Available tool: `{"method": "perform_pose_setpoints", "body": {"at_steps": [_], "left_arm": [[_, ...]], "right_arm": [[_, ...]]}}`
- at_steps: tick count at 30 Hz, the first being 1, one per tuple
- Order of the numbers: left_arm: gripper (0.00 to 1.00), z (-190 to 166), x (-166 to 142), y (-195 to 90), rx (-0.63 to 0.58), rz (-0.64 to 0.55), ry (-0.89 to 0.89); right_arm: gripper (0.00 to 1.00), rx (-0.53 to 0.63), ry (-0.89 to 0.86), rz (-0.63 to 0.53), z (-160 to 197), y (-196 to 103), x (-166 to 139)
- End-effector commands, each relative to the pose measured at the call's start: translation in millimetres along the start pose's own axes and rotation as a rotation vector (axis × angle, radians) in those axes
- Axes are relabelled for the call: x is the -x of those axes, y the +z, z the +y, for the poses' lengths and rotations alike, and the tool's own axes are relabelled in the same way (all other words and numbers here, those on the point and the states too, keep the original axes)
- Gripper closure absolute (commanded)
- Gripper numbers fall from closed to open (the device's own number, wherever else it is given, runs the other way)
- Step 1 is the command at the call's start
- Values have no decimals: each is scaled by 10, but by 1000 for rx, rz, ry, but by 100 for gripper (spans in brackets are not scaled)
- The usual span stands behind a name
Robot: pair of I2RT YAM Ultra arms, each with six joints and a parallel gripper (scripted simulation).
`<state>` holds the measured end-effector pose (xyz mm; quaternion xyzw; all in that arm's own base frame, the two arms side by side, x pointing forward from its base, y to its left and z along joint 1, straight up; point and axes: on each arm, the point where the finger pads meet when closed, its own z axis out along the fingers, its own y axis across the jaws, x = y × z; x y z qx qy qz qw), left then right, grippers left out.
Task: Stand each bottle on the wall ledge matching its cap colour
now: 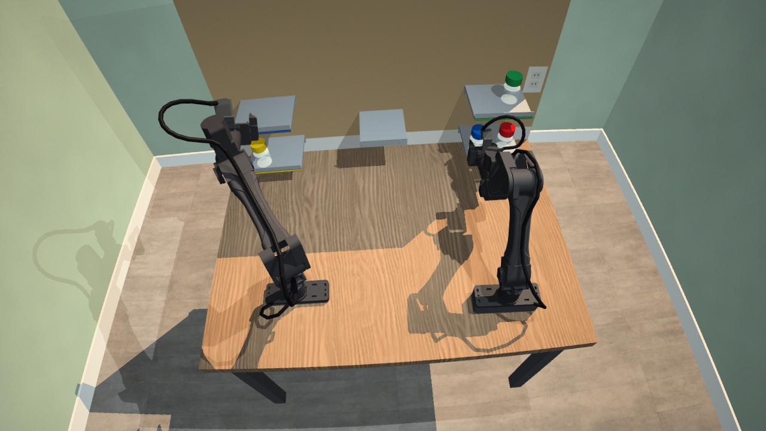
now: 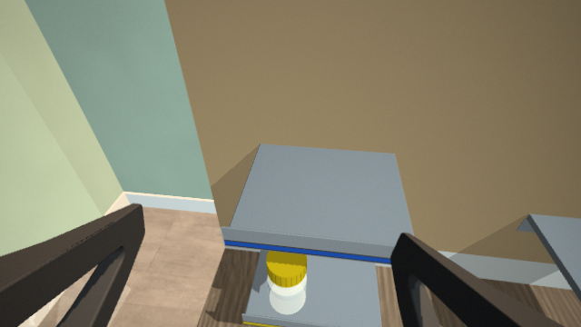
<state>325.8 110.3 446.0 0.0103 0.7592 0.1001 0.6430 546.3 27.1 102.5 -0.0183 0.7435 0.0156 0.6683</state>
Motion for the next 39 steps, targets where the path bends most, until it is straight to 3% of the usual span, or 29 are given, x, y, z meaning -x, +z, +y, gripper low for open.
{"method": "perform_pose_setpoints", "body": {"at_steps": [1,18,28,39], "left_arm": [[0,45,46,-11,7,6,2],[0,20,27,-23,4,8,-2],[0,20,27,-23,4,8,-2],[0,20,27,-23,4,8,-2]], "right_arm": [[50,1,1,-15,-2,-35,91],[50,1,1,-2,-2,-36,71],[50,1,1,-25,-2,-66,745],[50,1,4,-35,-2,-67,791]]}}
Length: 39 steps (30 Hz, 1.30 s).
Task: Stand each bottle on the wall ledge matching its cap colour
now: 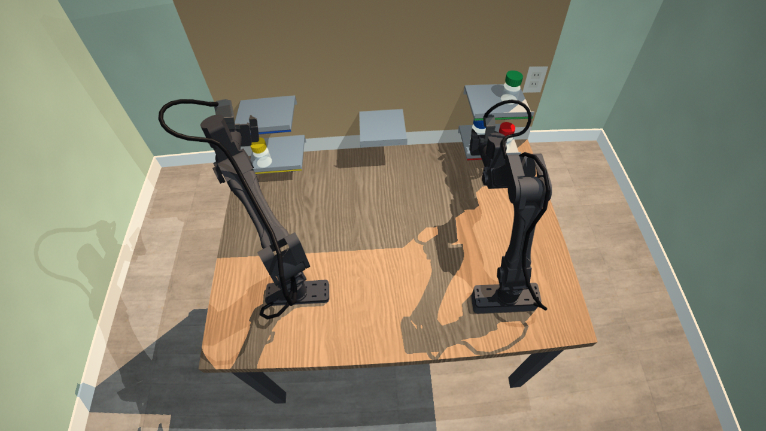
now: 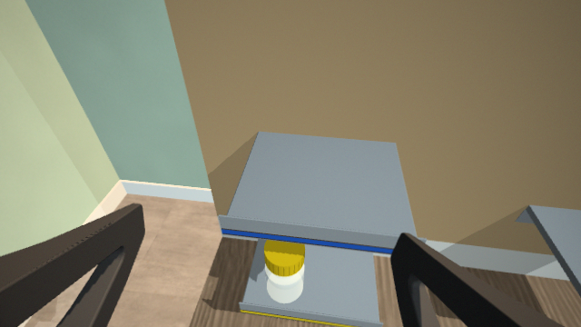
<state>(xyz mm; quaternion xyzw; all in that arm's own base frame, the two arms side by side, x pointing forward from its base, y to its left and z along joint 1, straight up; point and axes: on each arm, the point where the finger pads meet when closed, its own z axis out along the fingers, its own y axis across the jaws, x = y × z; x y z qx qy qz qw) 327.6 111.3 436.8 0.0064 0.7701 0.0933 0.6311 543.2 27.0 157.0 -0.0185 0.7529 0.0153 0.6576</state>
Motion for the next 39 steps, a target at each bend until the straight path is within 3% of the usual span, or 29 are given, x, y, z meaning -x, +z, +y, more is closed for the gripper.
{"method": "perform_pose_setpoints", "body": {"at_steps": [1,26,39], "left_arm": [[0,25,114,-60,11,-25,10],[0,25,114,-60,11,-25,10],[0,25,114,-60,11,-25,10]], "right_arm": [[50,1,4,-68,-1,-12,249],[50,2,4,-29,1,-286,68],[50,3,4,-9,4,-580,-38]]}}
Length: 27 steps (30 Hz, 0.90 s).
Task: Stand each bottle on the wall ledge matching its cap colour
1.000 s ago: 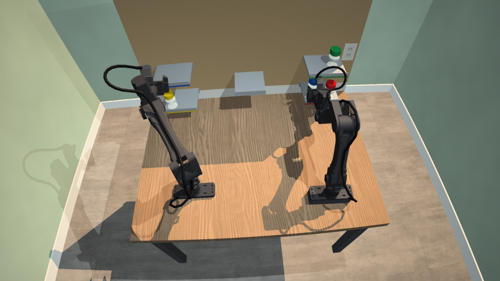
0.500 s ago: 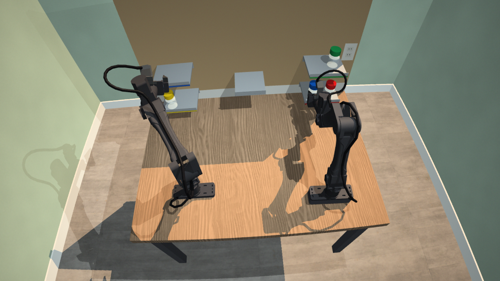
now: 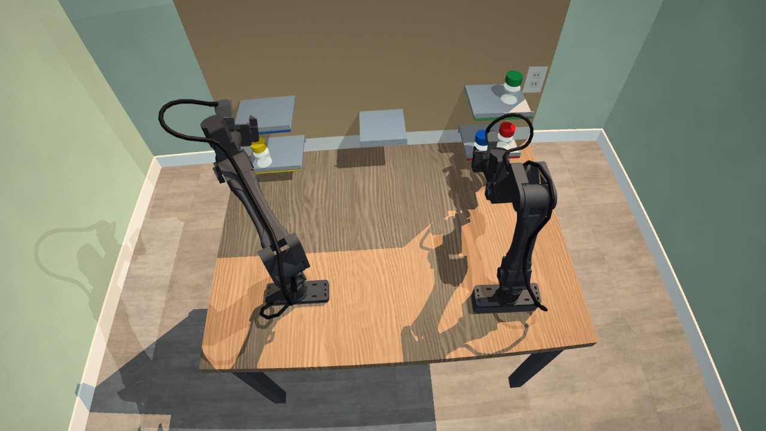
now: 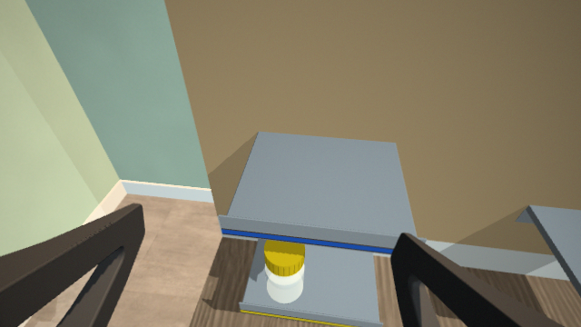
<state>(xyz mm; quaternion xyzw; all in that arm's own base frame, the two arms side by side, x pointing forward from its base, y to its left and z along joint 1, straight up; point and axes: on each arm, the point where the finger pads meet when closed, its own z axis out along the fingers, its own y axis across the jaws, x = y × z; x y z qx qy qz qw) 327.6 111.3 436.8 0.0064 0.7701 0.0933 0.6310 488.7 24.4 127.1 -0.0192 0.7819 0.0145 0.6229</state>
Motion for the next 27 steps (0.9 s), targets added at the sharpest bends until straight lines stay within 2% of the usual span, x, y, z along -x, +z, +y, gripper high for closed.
{"method": "perform_pose_setpoints", "body": {"at_steps": [1,6,11,22,27], "left_arm": [[0,25,114,-60,11,-25,10],[0,25,114,-60,11,-25,10],[0,25,114,-60,11,-25,10],[0,25,114,-60,11,-25,10],[0,25,114,-60,11,-25,10]], "right_arm": [[50,3,4,-101,3,-134,322],[50,2,4,-121,0,-221,363],[50,3,4,-91,2,-315,253],[50,2,4,-140,-1,-490,366],[50,2,4,-131,-1,-560,311]]}}
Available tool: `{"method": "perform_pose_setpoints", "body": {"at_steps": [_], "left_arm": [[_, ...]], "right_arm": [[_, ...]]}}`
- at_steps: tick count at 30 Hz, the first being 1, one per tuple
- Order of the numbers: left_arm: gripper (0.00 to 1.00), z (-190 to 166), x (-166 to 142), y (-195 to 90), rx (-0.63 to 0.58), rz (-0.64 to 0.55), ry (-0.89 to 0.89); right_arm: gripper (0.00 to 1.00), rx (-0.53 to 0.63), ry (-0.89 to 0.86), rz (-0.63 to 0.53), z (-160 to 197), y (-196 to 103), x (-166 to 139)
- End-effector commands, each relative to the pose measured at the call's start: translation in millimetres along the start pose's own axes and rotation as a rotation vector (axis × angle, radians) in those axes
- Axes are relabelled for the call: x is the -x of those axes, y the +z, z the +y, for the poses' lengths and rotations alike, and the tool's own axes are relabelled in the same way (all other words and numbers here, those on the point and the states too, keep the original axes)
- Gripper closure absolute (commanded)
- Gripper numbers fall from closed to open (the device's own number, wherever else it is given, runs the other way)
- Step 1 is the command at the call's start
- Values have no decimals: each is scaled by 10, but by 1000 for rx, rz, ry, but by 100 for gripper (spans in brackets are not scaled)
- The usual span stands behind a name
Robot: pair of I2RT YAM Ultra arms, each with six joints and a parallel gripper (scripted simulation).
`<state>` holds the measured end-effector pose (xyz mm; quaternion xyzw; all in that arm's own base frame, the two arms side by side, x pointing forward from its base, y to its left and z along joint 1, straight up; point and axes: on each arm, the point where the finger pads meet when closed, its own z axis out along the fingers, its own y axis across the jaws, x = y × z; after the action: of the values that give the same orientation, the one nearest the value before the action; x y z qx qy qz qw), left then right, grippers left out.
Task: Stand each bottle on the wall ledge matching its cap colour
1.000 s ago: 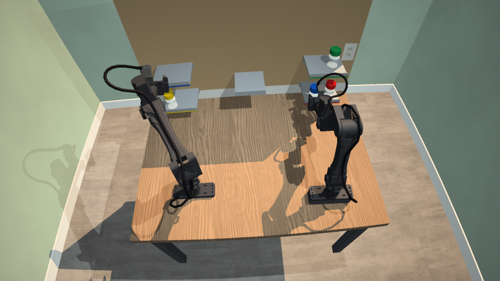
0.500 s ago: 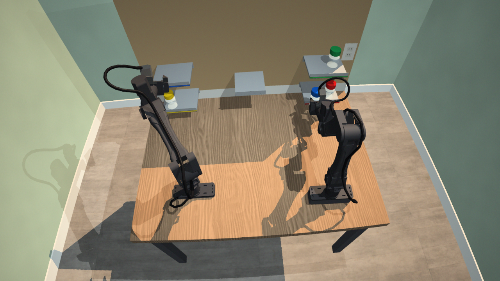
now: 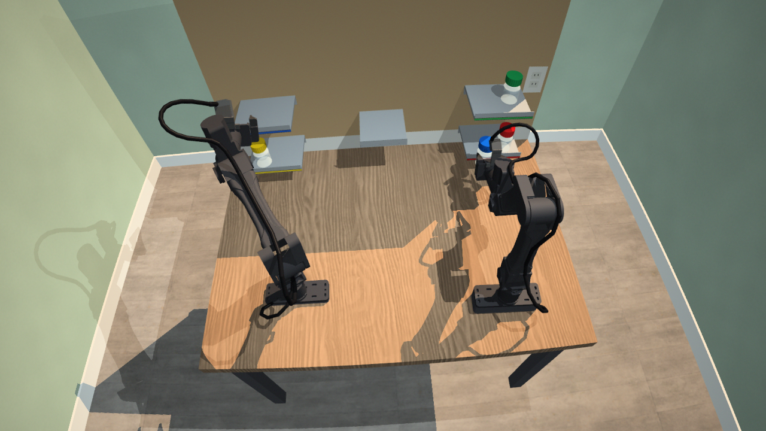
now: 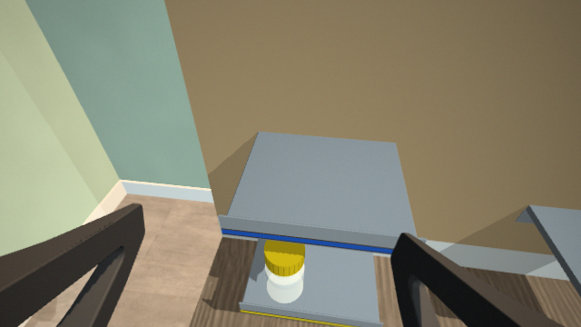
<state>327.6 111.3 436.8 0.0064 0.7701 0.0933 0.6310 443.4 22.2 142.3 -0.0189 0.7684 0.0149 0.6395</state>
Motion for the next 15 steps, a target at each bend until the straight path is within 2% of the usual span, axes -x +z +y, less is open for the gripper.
{"method": "perform_pose_setpoints", "body": {"at_steps": [1,6,11,12,15], "left_arm": [[0,25,114,-60,11,-25,10],[0,25,114,-60,11,-25,10],[0,25,114,-60,11,-25,10],[0,25,114,-60,11,-25,10],[0,25,114,-60,11,-25,10]], "right_arm": [[50,2,4,-92,-2,-83,277],[50,1,4,-112,-2,-95,353],[50,1,4,-84,-2,-121,252],[50,1,4,-113,-2,-116,349],[50,1,4,-113,-2,-115,351]]}}
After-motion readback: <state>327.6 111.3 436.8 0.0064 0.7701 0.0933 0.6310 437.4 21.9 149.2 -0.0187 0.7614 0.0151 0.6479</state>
